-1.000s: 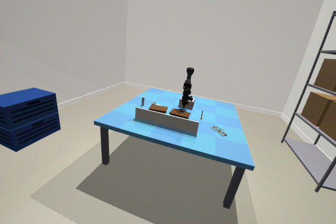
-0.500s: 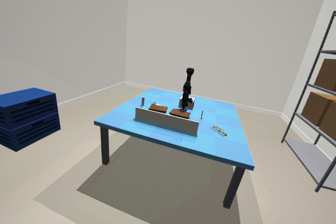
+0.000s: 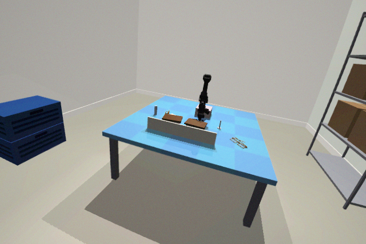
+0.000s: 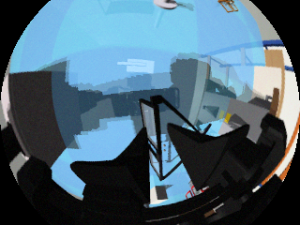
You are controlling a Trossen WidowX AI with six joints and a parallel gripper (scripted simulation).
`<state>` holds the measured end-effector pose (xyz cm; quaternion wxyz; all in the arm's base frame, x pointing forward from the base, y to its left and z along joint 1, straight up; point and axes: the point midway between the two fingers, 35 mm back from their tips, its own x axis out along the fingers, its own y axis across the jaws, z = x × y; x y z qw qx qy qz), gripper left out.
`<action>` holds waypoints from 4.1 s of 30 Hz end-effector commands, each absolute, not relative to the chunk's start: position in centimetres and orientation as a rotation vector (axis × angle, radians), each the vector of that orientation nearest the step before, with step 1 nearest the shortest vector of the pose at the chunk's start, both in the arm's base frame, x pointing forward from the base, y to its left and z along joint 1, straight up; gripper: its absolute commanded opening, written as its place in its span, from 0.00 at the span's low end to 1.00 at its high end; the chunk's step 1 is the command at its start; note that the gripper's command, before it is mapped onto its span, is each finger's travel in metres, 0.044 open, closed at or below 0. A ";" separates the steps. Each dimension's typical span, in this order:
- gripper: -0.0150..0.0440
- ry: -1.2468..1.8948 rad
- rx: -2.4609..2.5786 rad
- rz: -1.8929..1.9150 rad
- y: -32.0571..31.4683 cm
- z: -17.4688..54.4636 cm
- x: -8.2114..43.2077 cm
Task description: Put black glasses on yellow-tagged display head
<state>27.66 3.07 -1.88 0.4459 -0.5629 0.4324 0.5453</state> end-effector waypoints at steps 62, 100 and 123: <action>0.25 1.071 -1.387 1.352 3.2 6.9 27.6; 0.25 1.062 -1.376 1.358 19.7 7.4 26.2; 0.25 1.059 -1.369 1.364 28.9 7.2 20.7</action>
